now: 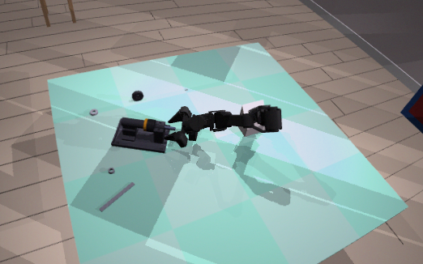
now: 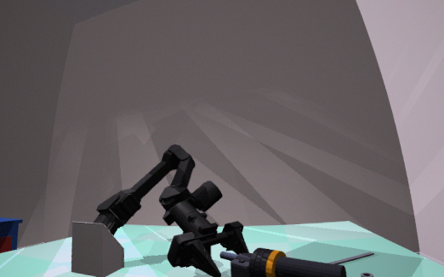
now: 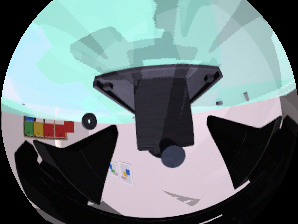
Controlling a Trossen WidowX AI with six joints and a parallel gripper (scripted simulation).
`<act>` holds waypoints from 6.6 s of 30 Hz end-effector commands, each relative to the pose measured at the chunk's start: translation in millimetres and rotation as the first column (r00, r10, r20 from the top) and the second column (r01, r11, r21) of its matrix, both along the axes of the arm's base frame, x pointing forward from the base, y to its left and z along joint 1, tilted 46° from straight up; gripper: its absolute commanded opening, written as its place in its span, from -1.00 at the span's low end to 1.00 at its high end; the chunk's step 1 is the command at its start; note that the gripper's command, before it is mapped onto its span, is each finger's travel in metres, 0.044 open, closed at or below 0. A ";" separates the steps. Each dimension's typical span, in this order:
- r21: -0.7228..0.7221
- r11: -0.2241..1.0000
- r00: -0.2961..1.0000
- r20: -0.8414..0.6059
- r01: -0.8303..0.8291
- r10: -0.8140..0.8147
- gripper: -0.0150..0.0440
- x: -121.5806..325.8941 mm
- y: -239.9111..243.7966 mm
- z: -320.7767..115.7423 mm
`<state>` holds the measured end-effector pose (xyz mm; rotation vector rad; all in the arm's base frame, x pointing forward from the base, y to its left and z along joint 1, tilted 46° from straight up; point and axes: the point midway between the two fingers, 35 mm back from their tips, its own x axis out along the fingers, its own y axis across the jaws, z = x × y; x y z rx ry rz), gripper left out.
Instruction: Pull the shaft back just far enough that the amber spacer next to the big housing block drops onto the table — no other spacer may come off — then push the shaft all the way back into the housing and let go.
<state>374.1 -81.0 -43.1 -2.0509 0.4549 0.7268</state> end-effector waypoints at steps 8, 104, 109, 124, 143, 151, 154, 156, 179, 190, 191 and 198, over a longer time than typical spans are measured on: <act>0.000 1.000 1.000 0.007 0.007 -0.007 1.00 2.0 -1.2 1.5; 0.001 1.000 1.000 0.006 0.007 -0.007 -0.49 -15.7 8.9 8.3; 0.001 1.000 1.000 0.006 0.007 -0.007 -0.49 -16.2 9.2 8.5; 0.001 1.000 1.000 0.005 0.007 -0.007 -0.49 -17.7 10.0 9.0; 0.001 1.000 1.000 0.005 0.007 -0.007 -0.49 -19.5 11.1 9.8; 0.001 1.000 1.000 0.005 0.007 -0.007 -0.49 -20.3 11.5 10.1; 0.001 1.000 1.000 0.005 0.007 -0.007 -0.49 -20.6 11.7 10.2; 0.001 1.000 1.000 0.005 0.007 -0.007 -0.49 -20.8 11.8 10.3; 0.001 1.000 1.000 0.005 0.007 -0.007 -0.49 -23.1 13.1 11.1; 0.001 1.000 1.000 0.005 0.007 -0.007 -0.49 -24.1 13.7 11.6; 0.001 1.000 1.000 0.005 0.007 -0.007 -0.49 -24.2 13.7 11.6; 0.001 1.000 1.000 0.005 0.007 -0.007 -0.49 -24.9 14.1 11.9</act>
